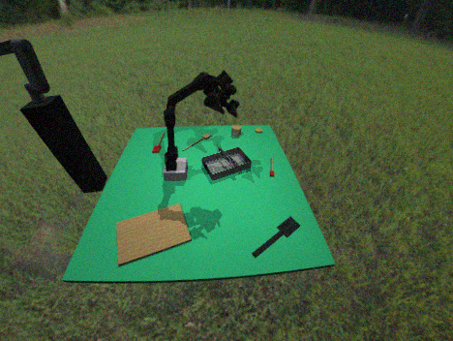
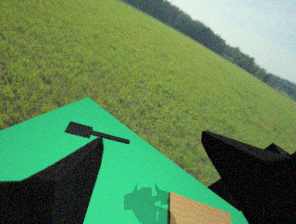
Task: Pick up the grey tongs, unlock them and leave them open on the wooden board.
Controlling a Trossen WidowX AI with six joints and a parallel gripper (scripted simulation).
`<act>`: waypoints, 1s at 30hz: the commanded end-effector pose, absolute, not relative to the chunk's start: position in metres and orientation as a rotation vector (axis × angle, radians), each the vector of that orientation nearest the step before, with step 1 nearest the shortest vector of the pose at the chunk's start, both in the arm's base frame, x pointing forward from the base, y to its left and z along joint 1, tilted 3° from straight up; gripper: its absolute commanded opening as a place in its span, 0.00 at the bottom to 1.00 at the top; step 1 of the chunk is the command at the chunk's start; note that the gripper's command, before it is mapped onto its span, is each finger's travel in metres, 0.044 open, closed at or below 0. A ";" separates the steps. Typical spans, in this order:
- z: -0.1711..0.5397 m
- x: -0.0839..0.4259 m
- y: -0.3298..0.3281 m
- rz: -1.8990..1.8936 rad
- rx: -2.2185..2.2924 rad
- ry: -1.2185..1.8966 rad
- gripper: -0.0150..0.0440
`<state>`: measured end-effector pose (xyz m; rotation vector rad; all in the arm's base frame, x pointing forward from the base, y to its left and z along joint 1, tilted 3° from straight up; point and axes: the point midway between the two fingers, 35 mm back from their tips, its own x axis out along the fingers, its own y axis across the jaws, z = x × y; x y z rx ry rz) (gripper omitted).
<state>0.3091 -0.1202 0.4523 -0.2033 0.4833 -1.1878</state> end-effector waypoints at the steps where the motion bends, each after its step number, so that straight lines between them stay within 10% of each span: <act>1: 0.450 0.311 -0.120 -1.178 -0.214 0.497 0.98; 16: 0.279 0.403 -0.064 -0.223 -0.944 1.222 1.00; 30: 0.137 0.411 -0.003 0.863 -1.404 1.256 1.00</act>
